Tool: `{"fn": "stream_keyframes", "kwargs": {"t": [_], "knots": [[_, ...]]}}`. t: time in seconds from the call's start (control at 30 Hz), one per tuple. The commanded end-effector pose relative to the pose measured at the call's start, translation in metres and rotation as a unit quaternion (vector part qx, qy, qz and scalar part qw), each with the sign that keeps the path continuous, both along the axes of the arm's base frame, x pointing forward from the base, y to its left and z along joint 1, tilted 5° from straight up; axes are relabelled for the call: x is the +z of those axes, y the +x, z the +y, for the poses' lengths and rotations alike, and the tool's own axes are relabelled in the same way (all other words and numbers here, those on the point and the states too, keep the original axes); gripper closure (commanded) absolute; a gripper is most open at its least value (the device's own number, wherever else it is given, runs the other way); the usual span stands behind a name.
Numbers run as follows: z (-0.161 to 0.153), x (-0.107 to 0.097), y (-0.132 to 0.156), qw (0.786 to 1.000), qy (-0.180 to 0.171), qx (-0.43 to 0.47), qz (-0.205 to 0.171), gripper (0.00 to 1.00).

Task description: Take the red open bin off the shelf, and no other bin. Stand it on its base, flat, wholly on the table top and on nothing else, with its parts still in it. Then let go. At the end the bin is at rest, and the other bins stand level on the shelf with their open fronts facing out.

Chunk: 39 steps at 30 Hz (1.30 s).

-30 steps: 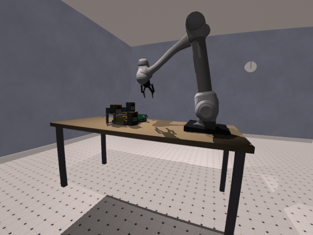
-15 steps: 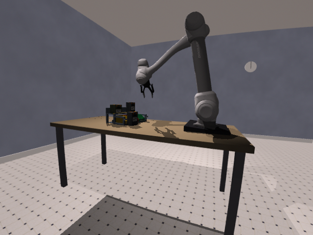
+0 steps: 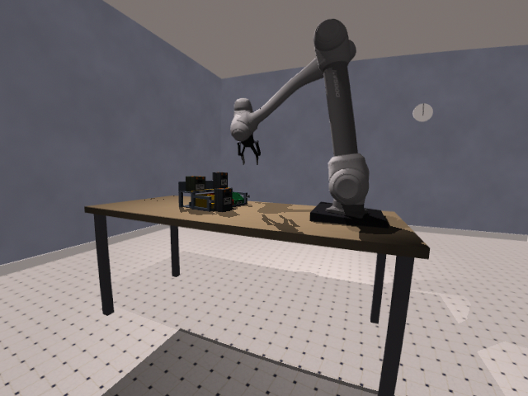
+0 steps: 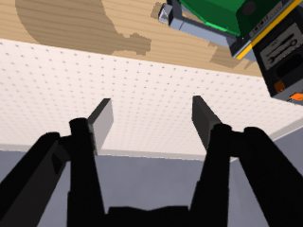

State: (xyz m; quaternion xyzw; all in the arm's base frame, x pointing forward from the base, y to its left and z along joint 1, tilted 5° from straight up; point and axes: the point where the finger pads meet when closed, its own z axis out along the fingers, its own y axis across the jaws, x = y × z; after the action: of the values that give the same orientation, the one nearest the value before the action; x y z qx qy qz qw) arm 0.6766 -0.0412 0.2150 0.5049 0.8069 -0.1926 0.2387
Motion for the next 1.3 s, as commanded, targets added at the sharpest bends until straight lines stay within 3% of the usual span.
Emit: {"fn": "stream_keyframes", "kwargs": {"t": [0.0, 0.03, 0.43, 0.6, 1.0, 1.17, 1.27], "knots": [[0.014, 0.018, -0.026, 0.996, 0.045, 0.076, -0.029, 0.43], [0.017, 0.023, -0.034, 0.993, 0.057, 0.097, -0.037, 0.43], [0.017, 0.023, -0.034, 0.993, 0.057, 0.097, -0.037, 0.43], [0.036, 0.05, -0.072, 0.969, 0.12, 0.202, -0.077, 0.43], [0.036, 0.05, -0.072, 0.969, 0.12, 0.202, -0.077, 0.43], [0.054, 0.076, -0.11, 0.929, 0.18, 0.302, -0.116, 0.43], [0.054, 0.076, -0.11, 0.929, 0.18, 0.302, -0.116, 0.43]]}}
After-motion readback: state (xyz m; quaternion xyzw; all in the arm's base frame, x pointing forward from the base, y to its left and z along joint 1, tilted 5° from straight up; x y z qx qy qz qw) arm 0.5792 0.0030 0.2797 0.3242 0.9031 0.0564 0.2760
